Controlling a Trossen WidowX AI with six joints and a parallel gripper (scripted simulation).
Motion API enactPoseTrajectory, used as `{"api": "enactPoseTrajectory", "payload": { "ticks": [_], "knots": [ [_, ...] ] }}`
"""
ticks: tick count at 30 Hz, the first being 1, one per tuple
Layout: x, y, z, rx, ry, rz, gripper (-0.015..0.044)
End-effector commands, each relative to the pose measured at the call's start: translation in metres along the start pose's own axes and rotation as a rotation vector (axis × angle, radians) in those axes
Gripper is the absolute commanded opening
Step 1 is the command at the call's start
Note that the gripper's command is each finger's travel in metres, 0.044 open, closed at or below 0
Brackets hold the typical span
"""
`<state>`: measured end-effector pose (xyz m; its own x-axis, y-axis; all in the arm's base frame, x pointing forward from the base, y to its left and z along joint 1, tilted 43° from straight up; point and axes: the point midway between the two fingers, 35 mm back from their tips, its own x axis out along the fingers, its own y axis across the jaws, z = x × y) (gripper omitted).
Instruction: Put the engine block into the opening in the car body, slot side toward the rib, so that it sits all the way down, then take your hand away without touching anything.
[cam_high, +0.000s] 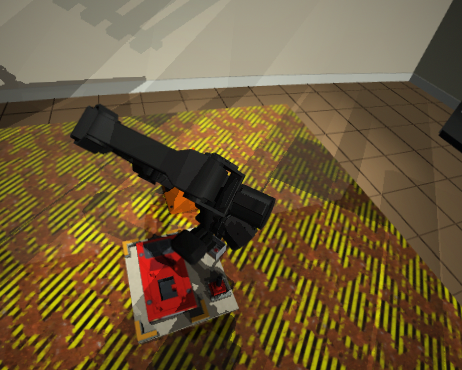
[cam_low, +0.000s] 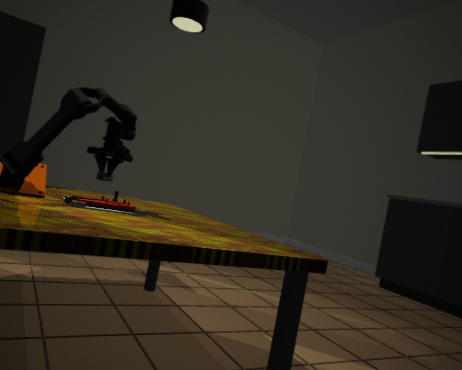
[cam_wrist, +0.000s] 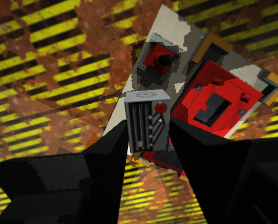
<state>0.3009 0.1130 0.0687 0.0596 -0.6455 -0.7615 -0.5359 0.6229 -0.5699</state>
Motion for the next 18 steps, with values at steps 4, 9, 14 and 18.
{"api": "enactPoseTrajectory", "payload": {
  "ticks": [4, 9, 14, 18],
  "knots": [
    [0.008, -0.021, -0.004, 0.102, -0.004, -0.007, 0.0],
    [0.013, -0.035, -0.007, 0.172, -0.004, -0.009, 0.0],
    [0.019, -0.05, -0.011, 0.243, -0.002, -0.013, 0.0],
    [0.024, -0.061, -0.014, 0.296, -0.001, -0.016, 0.0]
  ]
}}
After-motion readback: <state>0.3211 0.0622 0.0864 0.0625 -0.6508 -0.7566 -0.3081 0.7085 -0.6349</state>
